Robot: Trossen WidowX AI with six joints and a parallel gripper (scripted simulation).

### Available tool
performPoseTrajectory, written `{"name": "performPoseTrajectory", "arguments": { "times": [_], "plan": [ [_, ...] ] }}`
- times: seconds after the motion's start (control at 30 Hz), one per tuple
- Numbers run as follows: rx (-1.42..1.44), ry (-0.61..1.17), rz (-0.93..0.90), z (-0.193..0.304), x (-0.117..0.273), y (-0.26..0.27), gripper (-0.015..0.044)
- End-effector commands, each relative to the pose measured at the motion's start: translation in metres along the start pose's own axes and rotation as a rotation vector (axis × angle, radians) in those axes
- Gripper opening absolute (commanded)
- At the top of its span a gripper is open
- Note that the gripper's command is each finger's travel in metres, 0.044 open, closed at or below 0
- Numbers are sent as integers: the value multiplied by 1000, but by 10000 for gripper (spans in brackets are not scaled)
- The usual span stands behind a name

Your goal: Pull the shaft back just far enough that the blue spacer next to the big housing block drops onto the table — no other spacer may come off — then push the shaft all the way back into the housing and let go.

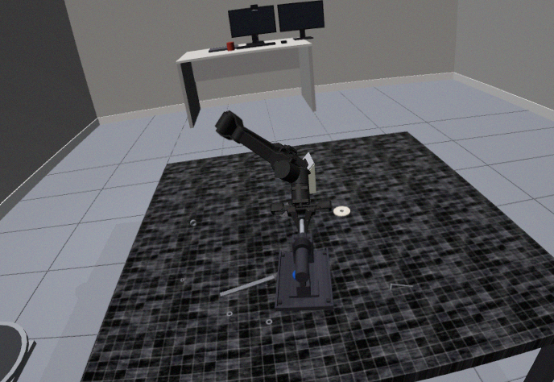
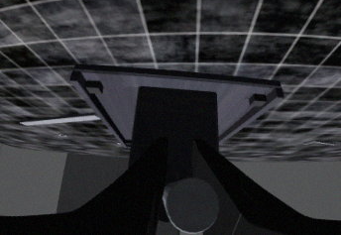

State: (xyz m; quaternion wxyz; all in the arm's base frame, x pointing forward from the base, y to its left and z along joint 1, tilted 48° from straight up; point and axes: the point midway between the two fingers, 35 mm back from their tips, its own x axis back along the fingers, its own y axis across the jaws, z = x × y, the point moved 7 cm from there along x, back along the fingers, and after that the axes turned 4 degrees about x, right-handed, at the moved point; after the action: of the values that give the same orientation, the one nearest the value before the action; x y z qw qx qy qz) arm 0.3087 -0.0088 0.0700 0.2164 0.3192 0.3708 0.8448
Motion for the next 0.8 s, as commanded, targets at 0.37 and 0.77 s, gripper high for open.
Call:
{"name": "performPoseTrajectory", "arguments": {
  "times": [0.37, 0.77],
  "plan": [
    [-4, 0, -1, 0, 0, 0, 0],
    [-4, 0, -1, 3, -3, 0, 0]
  ]
}}
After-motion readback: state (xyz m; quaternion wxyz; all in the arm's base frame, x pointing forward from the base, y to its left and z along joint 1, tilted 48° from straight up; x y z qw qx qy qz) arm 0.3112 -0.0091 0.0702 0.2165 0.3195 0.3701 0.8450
